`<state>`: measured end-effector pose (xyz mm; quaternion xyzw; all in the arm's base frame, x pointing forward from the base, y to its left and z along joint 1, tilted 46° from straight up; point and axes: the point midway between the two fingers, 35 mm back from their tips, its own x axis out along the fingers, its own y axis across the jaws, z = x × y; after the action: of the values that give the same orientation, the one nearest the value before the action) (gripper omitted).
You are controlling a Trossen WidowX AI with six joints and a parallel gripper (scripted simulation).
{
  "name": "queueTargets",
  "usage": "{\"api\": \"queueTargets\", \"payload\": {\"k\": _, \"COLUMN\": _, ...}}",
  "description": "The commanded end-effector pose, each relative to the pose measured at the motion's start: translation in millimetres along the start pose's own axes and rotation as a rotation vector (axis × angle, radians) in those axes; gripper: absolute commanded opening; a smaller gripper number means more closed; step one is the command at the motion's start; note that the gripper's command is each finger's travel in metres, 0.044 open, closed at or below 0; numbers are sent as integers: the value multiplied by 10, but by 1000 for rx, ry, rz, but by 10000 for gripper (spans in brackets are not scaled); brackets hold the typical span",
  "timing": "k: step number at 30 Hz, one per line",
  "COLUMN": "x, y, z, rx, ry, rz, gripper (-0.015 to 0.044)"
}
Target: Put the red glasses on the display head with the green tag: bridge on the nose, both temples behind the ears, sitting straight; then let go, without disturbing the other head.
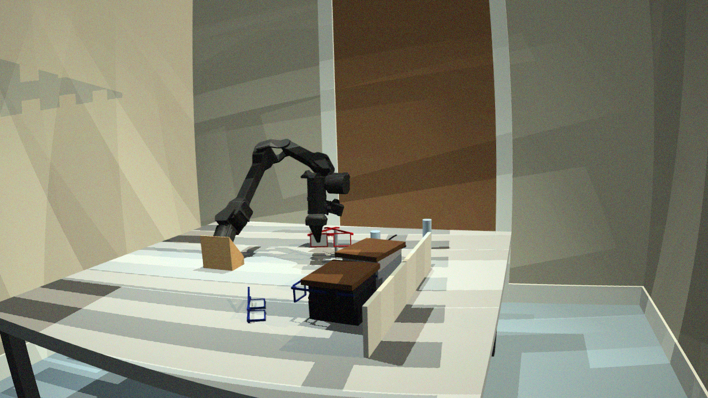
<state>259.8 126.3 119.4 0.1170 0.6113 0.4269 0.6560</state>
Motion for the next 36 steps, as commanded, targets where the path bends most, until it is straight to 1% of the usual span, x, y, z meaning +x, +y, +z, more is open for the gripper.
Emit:
{"api": "queueTargets", "payload": {"k": 1, "x": 14, "y": 20, "z": 2, "rx": -5, "ry": -13, "rz": 2, "gripper": 0}}
{"api": "queueTargets", "payload": {"k": 36, "x": 19, "y": -151, "z": -213, "rx": -4, "ry": -11, "rz": 1, "gripper": 0}}
